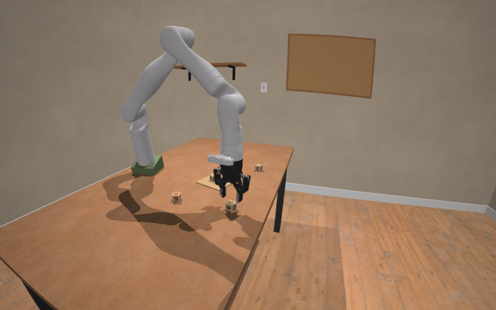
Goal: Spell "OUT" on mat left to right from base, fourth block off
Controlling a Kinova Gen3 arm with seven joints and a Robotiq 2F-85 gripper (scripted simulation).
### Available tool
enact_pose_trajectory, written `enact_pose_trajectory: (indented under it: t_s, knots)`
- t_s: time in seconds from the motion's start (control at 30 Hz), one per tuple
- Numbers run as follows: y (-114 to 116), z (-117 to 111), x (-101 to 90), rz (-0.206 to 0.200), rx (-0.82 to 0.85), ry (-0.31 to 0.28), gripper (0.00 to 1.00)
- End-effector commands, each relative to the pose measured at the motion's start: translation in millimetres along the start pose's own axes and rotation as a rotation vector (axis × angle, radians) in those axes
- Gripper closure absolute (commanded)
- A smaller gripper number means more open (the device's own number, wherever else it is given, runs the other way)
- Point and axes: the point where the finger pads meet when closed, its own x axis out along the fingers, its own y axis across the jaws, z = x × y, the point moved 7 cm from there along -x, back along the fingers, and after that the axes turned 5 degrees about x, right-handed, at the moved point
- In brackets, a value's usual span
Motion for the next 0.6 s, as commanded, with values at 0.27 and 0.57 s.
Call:
enact_pose_trajectory:
  t_s: [0.27,0.57]
  knots:
    - [-0.3,0.0,16.7,-0.001,0.0,0.0,0.33]
    - [-0.3,0.0,31.1,-0.001,0.0,0.0,0.33]
